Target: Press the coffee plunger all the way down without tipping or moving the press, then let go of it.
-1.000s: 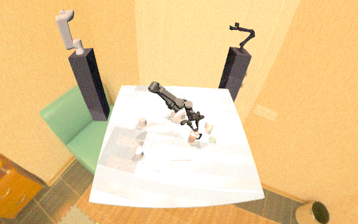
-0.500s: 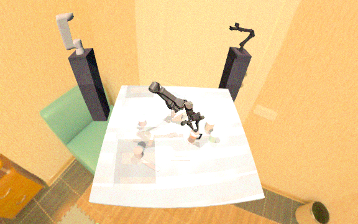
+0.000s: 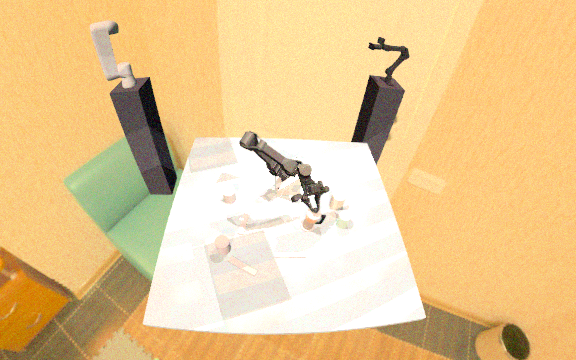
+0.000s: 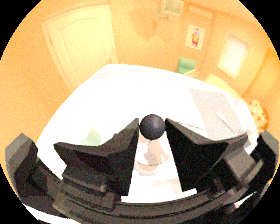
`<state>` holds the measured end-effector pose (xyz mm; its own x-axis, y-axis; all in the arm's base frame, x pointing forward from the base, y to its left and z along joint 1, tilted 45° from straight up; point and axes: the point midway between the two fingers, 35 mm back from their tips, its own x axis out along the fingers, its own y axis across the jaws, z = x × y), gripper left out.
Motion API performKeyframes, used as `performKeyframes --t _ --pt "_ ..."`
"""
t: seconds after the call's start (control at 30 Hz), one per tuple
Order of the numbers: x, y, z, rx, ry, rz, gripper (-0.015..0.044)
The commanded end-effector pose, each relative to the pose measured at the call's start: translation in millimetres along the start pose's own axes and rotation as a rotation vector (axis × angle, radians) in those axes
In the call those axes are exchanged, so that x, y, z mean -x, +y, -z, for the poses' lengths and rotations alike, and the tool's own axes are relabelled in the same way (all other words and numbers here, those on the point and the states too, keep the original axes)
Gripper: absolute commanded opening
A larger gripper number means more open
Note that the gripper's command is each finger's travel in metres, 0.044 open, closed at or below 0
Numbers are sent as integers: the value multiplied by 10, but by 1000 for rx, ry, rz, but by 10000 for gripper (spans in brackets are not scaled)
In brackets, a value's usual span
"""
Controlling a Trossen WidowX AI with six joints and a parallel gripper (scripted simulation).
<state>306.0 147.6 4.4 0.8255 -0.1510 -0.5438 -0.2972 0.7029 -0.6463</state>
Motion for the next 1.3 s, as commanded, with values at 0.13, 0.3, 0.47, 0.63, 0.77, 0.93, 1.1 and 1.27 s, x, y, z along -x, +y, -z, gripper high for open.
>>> performKeyframes --t 0.13,0.3,0.47,0.63,0.77,0.93,1.1,1.27 --pt "-31 2 43 14 19 6 118" --pt "-32 4 37 14 19 6 118" --pt "-39 7 39 14 19 6 118" --pt "-16 7 1 4 5 2 118" --pt "-16 7 1 4 5 2 118" --pt "-16 7 1 4 5 2 249" --pt "-16 7 1 4 5 2 381" --pt "-16 7 1 4 5 2 440"
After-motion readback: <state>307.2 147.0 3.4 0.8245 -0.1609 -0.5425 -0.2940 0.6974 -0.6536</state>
